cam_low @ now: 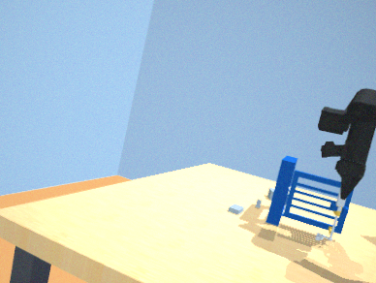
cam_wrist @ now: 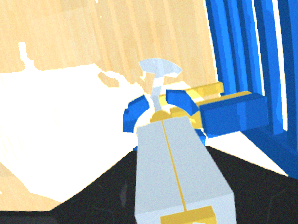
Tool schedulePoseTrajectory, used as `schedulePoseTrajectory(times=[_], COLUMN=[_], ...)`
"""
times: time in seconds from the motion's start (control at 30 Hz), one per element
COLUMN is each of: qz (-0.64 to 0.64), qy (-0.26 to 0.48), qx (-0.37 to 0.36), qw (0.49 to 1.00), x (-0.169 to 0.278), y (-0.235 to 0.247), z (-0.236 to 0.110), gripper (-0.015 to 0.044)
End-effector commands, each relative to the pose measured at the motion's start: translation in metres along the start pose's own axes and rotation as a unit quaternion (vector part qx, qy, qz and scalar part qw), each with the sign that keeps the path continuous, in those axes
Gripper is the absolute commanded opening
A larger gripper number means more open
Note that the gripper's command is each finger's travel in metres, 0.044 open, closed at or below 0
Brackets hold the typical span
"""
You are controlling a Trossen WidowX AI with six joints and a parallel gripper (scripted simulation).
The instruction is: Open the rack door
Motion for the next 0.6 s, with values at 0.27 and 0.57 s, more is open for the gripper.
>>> schedulePoseTrajectory(times=[0.27, 0.57], qz=[0.007, 0.007], qy=[-0.001, -0.001], qx=[-0.002, -0.002], qw=[1.0, 1.0], x=[0.0, 0.0], y=[0.001, 0.001], z=[-0.0003, -0.0003], gripper=[0.0075, 0.0295])
Point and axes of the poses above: the point midway between the two fingers, 35 mm back from their tips, its own z axis out along the fingers, its own y axis across the jaws, x = y × z, the point moved 5 cm from there along -z, back along the fingers, and after that the axes turned 10 degrees about z, right-handed, at the moved point
